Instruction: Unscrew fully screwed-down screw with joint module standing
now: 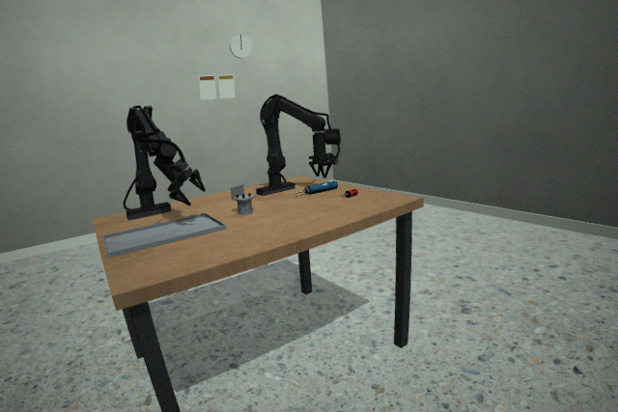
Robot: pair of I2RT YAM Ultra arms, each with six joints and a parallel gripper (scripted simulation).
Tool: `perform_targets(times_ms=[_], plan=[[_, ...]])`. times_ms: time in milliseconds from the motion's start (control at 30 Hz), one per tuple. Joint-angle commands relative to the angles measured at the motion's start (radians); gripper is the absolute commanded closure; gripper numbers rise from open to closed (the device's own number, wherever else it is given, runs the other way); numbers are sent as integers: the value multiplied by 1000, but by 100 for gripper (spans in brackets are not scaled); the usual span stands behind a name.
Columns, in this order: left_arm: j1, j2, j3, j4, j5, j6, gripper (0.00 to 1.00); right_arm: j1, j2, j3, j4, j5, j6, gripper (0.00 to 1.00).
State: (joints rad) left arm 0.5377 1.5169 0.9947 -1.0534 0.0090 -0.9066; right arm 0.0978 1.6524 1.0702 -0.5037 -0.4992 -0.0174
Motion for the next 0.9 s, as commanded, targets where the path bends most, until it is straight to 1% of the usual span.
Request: perform_targets(times_ms=[0,67,267,400,433,467,567,733,867], plan=[[-1,-8,8,1,-9,-7,35,31,-20,-23,65,-90,-88,14],[-1,-8,8,1,-9,-7,35,45,4,-6,92,-123,-120,14],[-1,-8,8,1,-9,-7,35,79,23,15,156,-211,-208,14],[-1,-8,8,1,-9,-7,35,66,30,17,163,-221,-219,14],[-1,-8,8,1,-9,-7,35,83,-2,1,176,-243,-240,14],[-1,-8,8,1,-9,-7,35,89,-3,-29,188,-262,-259,14],[-1,-8,8,1,-9,-7,35,105,13,-41,229,-318,-314,14],[-1,-8,8,1,-9,-7,35,143,35,-5,285,-382,-373,14],[-1,-8,8,1,-9,-7,35,153,51,-4,327,-446,-442,14]])
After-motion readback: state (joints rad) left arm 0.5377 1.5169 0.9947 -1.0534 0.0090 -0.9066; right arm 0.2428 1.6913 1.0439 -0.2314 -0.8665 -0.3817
